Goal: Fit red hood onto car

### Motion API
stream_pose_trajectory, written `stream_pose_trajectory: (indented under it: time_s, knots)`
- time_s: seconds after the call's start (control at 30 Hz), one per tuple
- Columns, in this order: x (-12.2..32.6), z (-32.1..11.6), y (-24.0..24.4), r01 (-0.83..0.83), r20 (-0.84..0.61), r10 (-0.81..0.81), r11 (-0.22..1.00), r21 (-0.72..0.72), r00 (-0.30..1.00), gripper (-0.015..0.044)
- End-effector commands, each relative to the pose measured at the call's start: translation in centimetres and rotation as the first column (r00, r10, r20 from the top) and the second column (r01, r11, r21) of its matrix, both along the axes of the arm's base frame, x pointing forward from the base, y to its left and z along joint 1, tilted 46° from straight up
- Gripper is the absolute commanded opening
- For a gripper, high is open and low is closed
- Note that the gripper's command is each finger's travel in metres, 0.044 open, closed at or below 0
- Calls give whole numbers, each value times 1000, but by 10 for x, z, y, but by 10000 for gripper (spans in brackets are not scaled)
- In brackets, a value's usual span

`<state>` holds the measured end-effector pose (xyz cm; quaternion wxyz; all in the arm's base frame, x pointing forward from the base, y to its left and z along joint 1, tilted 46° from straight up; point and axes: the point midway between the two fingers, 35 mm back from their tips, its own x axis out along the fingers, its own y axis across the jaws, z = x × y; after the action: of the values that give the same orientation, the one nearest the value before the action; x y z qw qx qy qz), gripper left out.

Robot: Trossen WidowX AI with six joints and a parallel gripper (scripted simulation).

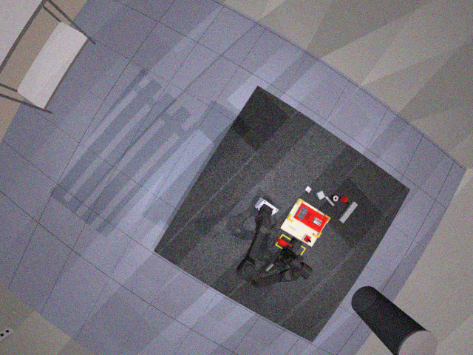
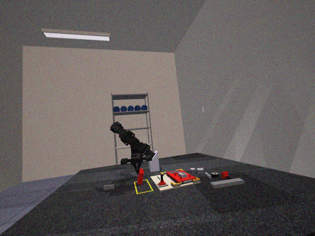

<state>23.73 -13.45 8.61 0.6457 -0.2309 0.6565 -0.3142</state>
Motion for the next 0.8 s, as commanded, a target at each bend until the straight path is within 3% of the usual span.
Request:
stream_pose_trajectory:
  time_s: [0.0, 0.53, 0.77]
  knots:
    - [-1, -5, 2, 2, -5, -2, 1000, 3, 1000, 0]
    - [0, -15, 12, 2, -5, -2, 1000, 3, 1000, 0]
    - [8, 23, 50, 2, -6, -2, 1000, 6, 1000, 0]
